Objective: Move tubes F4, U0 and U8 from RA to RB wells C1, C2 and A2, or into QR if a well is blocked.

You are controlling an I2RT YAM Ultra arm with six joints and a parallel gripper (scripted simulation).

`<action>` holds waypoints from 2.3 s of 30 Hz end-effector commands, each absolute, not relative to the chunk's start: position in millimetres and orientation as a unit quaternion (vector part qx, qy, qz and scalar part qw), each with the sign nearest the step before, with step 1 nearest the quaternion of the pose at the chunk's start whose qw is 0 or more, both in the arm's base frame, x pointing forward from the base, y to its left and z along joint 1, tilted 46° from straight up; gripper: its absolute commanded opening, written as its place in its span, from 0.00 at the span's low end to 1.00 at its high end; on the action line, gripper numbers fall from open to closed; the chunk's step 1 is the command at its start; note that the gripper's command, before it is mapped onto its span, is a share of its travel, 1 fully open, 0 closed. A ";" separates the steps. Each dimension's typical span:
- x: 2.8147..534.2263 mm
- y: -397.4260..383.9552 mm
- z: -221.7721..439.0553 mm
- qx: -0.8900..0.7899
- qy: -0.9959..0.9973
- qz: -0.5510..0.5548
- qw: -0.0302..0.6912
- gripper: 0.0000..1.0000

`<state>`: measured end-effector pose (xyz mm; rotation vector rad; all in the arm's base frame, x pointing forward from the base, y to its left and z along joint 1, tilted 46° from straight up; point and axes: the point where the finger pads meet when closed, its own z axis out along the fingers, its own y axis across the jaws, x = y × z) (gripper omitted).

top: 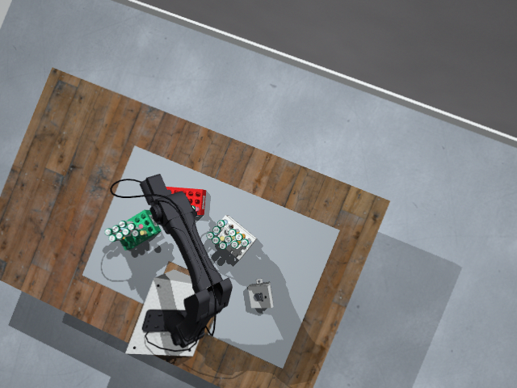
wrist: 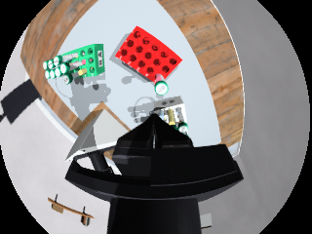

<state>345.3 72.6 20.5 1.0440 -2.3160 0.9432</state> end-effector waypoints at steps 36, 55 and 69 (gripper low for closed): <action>297.0 103.4 -12.3 0.106 -0.920 0.374 0.058 0.00; 298.0 104.3 -11.9 0.106 -0.920 0.373 0.056 0.00; 298.1 104.3 -11.8 0.106 -0.920 0.373 0.056 0.00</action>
